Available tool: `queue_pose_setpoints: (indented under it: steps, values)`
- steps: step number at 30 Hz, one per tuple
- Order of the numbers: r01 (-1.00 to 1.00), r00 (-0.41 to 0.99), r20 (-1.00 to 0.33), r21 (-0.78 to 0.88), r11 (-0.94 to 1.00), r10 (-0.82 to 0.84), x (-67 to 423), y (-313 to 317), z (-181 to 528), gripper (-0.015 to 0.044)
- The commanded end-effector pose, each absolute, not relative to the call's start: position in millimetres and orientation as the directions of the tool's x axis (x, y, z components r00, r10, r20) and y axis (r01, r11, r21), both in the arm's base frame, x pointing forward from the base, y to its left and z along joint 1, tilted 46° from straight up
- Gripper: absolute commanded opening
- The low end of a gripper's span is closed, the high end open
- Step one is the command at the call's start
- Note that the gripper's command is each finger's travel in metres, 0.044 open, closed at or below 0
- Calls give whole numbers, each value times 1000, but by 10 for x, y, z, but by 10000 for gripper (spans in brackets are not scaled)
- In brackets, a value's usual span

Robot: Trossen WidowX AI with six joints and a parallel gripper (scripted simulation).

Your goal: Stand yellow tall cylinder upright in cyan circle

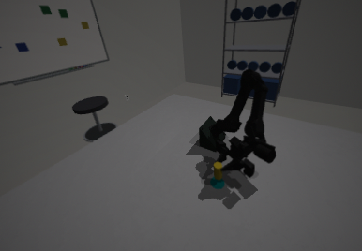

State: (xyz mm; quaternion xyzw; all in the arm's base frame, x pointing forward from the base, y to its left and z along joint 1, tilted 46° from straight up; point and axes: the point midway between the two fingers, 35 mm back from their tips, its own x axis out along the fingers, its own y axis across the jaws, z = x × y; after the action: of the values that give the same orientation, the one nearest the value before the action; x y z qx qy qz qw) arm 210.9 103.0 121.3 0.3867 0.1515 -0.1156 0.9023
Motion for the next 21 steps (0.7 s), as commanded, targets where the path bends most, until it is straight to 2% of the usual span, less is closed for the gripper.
queue_pose_setpoints:
  steps: [1,21]
  values:
    - [326,929,-358,660,676,-98,2086,1070,1139,105]
    - [314,932,-352,662,681,-88,2037,1307,879,105]
